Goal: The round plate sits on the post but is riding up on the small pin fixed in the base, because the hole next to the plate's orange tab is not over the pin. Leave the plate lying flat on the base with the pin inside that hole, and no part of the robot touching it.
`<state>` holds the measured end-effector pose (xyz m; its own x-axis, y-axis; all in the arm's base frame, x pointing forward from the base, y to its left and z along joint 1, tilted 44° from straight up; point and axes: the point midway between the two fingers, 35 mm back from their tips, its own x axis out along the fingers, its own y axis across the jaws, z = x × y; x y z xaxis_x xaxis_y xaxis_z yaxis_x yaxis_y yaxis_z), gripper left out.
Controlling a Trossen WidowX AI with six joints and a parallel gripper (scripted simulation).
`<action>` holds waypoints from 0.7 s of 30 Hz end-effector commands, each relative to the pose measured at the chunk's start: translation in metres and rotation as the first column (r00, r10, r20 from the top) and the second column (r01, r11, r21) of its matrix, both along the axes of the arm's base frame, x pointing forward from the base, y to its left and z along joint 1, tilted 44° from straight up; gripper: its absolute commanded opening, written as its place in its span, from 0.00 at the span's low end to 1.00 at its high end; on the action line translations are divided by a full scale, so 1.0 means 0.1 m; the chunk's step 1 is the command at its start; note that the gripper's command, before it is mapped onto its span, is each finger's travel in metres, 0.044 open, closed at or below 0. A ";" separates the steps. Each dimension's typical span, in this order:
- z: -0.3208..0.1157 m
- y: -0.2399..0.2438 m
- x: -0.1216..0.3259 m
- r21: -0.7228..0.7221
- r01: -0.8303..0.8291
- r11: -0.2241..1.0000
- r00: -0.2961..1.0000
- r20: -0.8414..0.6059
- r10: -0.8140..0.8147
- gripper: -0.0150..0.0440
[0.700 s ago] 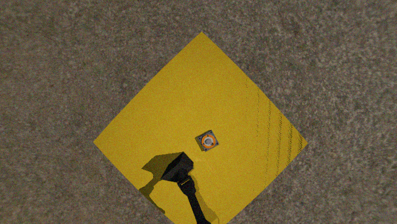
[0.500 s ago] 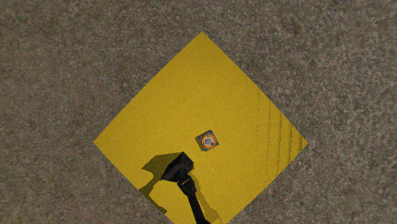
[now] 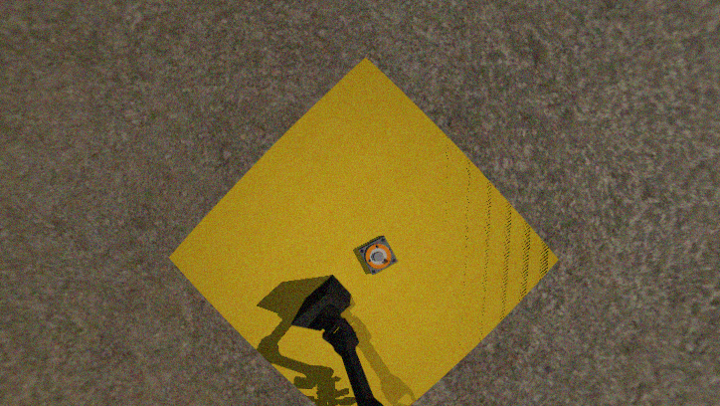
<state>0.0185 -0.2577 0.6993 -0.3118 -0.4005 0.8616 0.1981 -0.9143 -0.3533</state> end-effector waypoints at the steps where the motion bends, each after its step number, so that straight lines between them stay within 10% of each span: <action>1: -0.36 -0.47 0.50 0.165 -0.198 0.966 0.980 0.003 0.200 0.25; 21: -2.91 -0.91 2.97 0.716 -0.652 0.248 0.676 0.401 0.618 0.25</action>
